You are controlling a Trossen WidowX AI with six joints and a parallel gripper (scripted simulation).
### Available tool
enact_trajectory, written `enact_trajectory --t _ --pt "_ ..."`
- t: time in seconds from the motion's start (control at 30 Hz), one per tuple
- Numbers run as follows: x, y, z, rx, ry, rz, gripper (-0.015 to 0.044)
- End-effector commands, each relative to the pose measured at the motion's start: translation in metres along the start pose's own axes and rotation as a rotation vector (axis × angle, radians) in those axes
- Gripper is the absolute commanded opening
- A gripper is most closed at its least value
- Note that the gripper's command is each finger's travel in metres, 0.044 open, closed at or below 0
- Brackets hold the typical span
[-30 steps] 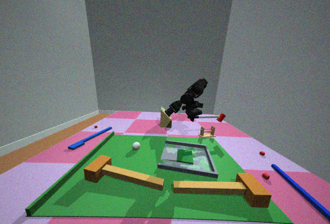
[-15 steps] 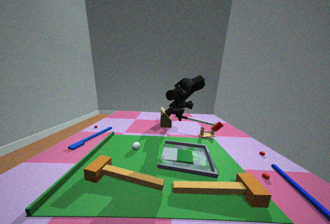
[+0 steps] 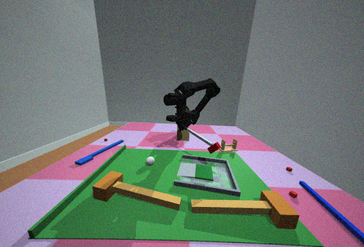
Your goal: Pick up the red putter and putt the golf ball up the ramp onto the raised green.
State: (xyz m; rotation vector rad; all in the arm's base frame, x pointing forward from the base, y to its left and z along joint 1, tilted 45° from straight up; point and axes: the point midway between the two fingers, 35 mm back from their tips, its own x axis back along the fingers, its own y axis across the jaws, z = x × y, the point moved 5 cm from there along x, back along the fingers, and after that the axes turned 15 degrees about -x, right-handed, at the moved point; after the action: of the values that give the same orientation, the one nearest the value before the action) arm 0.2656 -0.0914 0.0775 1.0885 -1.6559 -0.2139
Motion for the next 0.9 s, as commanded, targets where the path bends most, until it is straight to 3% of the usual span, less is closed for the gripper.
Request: enact_trajectory --t 0.0,0.7,0.87 --pt "0.006 -0.020 0.015 -0.124 0.001 0.022 0.0000" --pt "0.012 -0.107 0.136 -0.869 0.017 0.066 0.0000" --pt "0.011 -0.112 0.146 -0.920 0.017 0.067 0.0000"
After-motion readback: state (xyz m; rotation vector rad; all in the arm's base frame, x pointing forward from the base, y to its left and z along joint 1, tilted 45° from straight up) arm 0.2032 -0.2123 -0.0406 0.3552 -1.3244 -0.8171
